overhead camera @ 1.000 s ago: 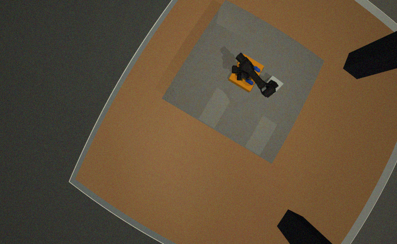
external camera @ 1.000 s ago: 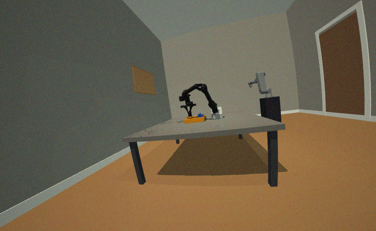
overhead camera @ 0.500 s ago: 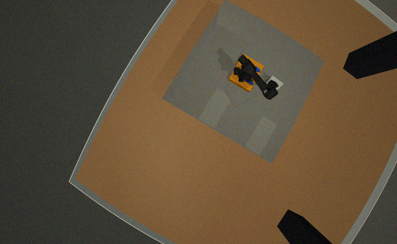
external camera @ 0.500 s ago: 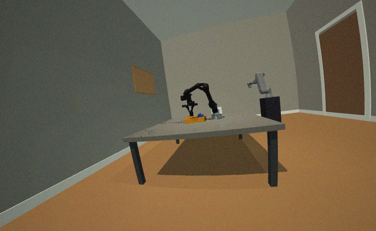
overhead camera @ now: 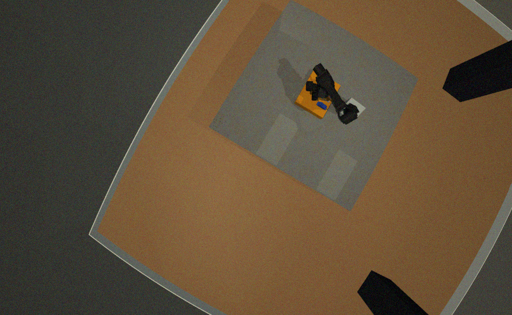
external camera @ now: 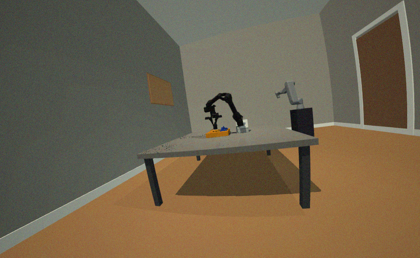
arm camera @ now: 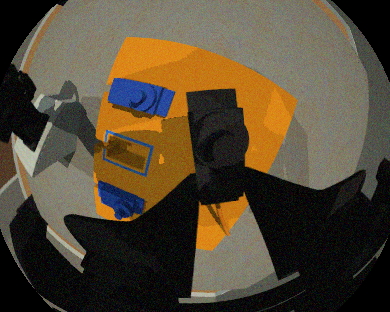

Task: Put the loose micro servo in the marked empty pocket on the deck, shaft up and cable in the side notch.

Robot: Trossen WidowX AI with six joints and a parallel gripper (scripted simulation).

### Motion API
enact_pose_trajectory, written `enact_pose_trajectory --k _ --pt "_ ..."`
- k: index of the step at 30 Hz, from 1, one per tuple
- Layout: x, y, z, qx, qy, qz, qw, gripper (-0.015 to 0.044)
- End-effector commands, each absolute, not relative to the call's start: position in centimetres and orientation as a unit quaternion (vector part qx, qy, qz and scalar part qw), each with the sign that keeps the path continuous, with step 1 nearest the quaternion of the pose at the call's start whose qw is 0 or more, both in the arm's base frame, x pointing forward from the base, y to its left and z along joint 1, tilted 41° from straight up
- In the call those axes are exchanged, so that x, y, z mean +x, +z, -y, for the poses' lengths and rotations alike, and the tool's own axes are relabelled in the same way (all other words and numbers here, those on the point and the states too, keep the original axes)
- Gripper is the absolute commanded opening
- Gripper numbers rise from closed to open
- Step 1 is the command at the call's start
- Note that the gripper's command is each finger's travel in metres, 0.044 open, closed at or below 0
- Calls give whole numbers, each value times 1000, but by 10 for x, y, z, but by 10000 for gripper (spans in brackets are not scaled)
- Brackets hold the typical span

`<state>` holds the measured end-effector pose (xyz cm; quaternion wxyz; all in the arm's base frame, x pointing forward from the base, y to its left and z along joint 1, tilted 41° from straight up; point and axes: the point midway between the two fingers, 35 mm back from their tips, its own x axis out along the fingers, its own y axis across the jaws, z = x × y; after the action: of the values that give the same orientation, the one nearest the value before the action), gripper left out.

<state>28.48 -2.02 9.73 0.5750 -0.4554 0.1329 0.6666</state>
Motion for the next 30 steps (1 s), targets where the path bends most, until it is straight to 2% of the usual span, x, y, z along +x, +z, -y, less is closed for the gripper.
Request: enact_pose_trajectory --k 1,11,30 --pt "283 78 44 -457 666 -134 575 0" --pt "283 68 55 -447 663 -145 582 0" --pt "283 68 55 -241 584 -347 693 0"
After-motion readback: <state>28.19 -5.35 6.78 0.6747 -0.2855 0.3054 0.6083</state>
